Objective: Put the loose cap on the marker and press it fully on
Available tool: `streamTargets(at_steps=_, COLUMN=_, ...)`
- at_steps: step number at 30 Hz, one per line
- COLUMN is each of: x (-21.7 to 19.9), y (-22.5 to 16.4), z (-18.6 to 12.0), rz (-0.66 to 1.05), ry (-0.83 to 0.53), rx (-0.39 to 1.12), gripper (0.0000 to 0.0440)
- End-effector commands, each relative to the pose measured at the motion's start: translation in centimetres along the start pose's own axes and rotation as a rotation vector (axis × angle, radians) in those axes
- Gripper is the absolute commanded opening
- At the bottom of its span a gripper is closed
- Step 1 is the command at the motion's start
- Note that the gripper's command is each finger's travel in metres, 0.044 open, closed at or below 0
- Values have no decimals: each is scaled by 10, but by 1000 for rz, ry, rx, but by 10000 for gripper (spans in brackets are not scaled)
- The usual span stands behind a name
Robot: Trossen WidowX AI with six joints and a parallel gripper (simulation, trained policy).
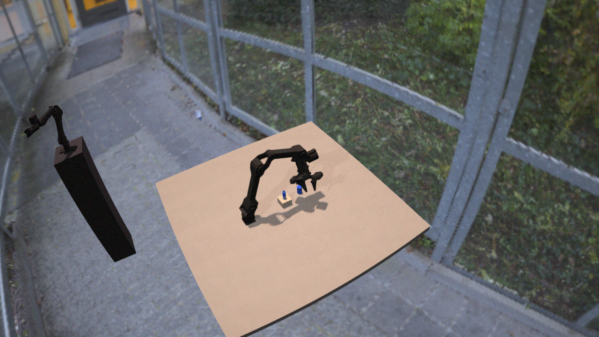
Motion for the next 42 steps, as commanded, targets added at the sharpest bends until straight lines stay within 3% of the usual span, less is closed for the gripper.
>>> streamTargets(at_steps=1, x=-6, y=-5, z=-1, rz=-3, ry=-43, rx=10, gripper=251)
streamTargets(at_steps=25, x=-47, y=-31, z=-11, rz=-56, ry=-292, rx=79, gripper=255)
streamTargets(at_steps=42, x=-60, y=-43, z=6, rz=-83, ry=-475, rx=114, gripper=239)
Point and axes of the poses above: the point midway between the two fingers, 35 mm back from their tips, its own z axis out along the fingers, its own x axis across the jaws, y = z × x, the point moved 9 cm from there along -z, back along the fingers, and after that the axes turned 10 degrees about z, right-handed, at the moved point
